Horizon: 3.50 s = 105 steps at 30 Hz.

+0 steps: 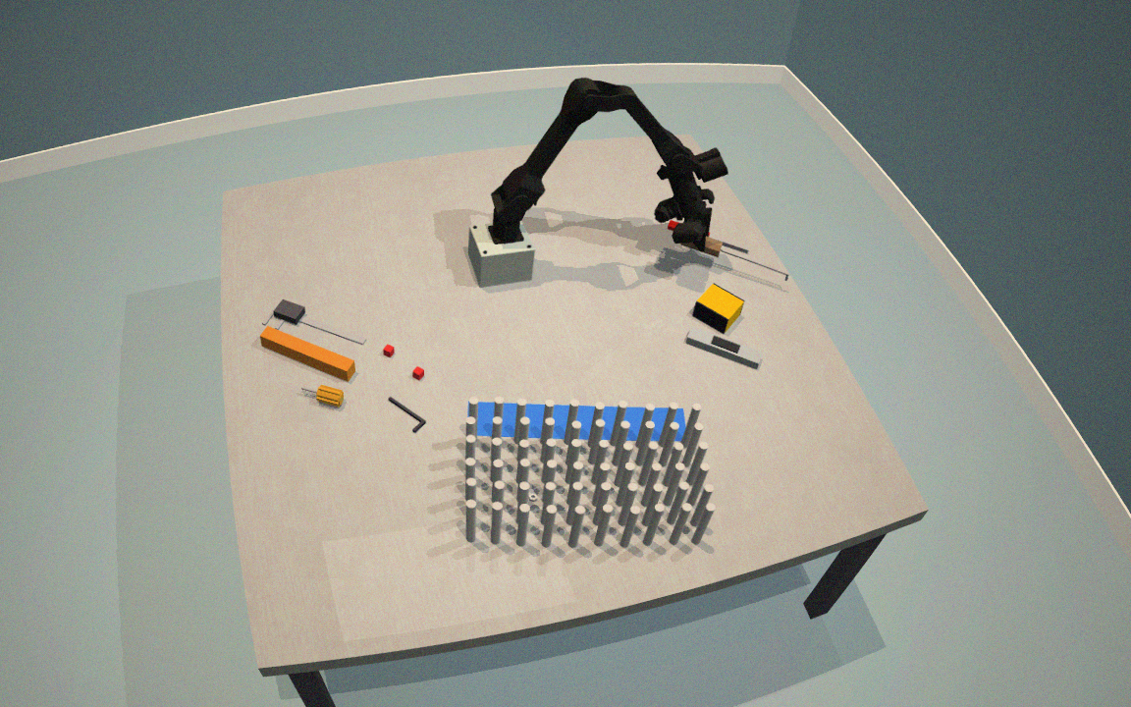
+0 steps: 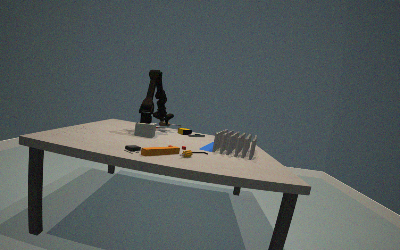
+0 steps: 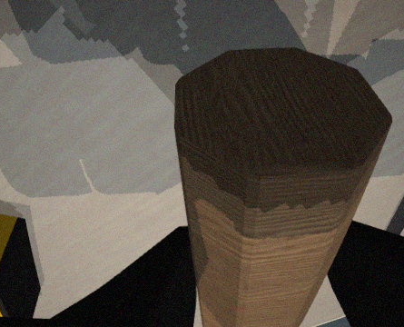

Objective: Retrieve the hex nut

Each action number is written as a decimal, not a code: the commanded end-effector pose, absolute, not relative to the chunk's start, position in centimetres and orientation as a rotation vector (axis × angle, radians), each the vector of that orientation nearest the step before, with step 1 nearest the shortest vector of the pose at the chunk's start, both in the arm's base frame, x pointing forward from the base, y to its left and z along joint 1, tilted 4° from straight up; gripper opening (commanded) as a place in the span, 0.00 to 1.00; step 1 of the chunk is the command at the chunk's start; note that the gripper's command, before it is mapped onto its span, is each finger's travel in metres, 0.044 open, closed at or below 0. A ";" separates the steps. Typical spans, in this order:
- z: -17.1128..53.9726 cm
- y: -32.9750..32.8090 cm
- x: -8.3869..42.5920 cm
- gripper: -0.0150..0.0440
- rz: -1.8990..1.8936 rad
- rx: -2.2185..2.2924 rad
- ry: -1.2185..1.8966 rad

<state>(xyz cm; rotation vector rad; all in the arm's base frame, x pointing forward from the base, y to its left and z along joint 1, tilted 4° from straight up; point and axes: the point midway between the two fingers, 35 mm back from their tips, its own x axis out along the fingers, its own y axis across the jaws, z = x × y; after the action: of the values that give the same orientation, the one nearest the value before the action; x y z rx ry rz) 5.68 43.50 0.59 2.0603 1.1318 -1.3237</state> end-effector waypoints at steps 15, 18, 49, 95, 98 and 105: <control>13.9 42.8 6.6 0.25 -1.305 2.088 1.173; 13.9 42.6 7.1 0.25 -1.311 2.099 1.161; 14.7 27.6 23.3 0.25 -1.509 2.443 0.638; 12.8 2.0 26.1 0.25 -1.729 2.728 -0.229; 12.6 0.6 25.6 0.25 -1.736 2.734 -0.289; 12.1 -0.5 25.2 0.25 -1.740 2.739 -0.337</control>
<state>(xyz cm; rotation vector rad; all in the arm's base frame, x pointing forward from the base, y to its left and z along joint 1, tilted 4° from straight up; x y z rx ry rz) 25.35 -0.06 12.24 2.7292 -0.3231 -1.7566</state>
